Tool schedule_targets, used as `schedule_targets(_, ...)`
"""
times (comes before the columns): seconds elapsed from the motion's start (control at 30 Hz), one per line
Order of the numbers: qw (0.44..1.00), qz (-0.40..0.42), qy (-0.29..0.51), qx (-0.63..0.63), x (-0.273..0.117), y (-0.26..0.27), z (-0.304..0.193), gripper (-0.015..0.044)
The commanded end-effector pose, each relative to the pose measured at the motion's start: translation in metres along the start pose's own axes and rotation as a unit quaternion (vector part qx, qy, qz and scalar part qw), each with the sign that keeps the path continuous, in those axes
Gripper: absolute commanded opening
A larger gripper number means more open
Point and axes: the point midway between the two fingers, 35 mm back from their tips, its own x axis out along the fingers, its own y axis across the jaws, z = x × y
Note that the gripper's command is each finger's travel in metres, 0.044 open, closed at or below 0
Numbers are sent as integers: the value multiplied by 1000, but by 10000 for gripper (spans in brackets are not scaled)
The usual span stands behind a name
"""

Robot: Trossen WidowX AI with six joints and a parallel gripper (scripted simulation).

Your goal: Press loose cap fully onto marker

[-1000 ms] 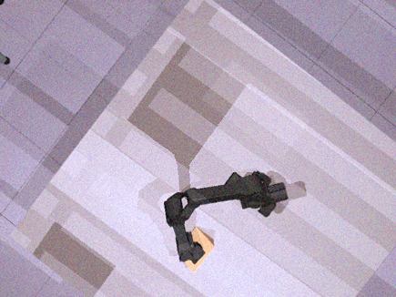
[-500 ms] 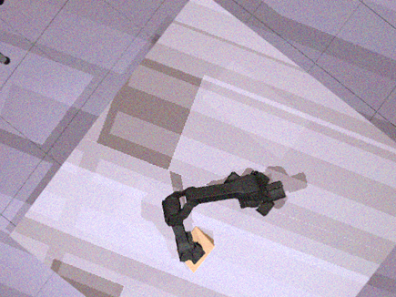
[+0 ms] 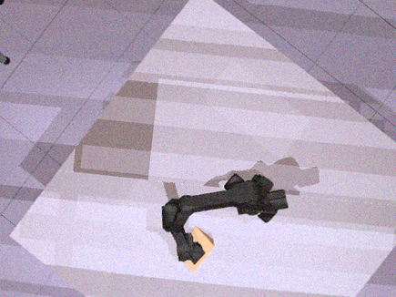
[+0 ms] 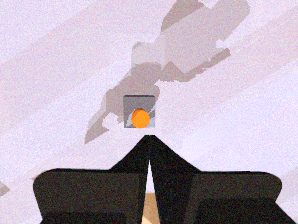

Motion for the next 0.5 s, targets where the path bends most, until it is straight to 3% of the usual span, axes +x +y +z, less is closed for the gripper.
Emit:
schedule_targets(0.0, 1000, -4, 0, -3, -11, 3, -1, 0)
schedule_targets(0.47, 1000, -4, 0, -3, -11, 3, -1, 368)
